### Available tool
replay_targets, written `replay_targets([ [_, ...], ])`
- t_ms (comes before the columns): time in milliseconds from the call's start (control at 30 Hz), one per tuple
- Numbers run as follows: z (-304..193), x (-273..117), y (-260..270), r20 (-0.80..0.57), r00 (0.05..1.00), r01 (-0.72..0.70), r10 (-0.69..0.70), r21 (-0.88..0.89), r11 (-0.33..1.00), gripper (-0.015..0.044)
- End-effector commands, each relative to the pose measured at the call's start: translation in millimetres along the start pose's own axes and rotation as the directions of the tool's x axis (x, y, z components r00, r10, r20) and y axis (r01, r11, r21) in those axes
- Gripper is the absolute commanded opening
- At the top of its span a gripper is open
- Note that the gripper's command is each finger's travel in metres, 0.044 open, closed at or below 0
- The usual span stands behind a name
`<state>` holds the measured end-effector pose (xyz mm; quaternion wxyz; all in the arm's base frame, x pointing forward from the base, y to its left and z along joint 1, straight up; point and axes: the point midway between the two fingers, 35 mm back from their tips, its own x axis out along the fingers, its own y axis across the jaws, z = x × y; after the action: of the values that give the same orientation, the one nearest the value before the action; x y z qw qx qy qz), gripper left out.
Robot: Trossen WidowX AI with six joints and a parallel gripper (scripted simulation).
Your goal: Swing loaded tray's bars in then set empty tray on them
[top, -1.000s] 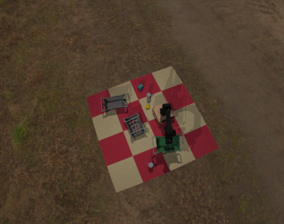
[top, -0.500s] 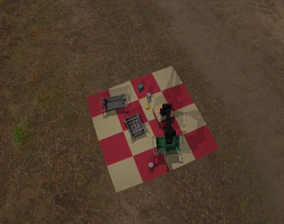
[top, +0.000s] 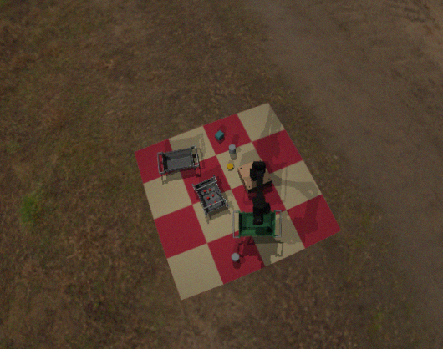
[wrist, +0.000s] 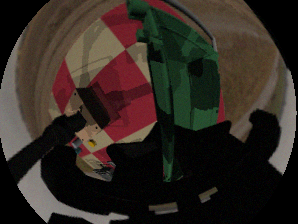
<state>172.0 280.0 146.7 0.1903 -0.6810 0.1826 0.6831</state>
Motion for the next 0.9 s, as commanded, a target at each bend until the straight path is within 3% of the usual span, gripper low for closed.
replay_targets([
  [0, -16.8, -7.0, -1.6, -0.001, 1.0, 0.026, -0.026, 0.045, 0.999, 0.0],
  [867, -116.7, -7.0, 21.2, -0.012, 1.0, 0.026, -0.023, 0.344, 0.939, 0.0],
])
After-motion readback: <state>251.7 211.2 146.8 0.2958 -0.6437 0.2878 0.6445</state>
